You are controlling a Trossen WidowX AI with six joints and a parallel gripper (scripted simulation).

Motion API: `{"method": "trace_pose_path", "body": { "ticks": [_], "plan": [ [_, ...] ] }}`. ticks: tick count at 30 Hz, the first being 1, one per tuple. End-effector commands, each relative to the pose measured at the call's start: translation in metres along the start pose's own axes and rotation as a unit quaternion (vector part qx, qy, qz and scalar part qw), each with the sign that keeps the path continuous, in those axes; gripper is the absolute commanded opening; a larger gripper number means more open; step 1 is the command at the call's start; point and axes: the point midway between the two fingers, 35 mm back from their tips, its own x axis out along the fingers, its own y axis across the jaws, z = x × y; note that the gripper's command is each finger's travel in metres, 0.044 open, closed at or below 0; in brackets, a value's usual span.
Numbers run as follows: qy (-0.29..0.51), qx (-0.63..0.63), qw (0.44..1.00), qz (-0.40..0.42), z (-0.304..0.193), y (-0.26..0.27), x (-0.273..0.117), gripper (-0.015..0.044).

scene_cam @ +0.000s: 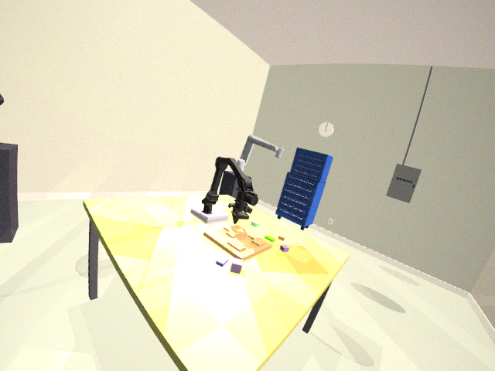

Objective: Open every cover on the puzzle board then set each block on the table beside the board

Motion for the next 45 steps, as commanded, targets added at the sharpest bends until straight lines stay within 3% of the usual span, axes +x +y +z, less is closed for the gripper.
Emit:
{"method": "trace_pose_path", "body": {
  "ticks": [1, 5, 45],
  "plan": [
    [0.003, -0.157, 0.988, 0.000, -0.028, 0.030, 0.006, 0.0000],
    [0.004, -0.213, 0.977, 0.001, -0.036, 0.041, 0.008, 0.0000],
    [0.004, -0.213, 0.977, 0.001, -0.036, 0.039, 0.019, 0.0000]
  ]
}}
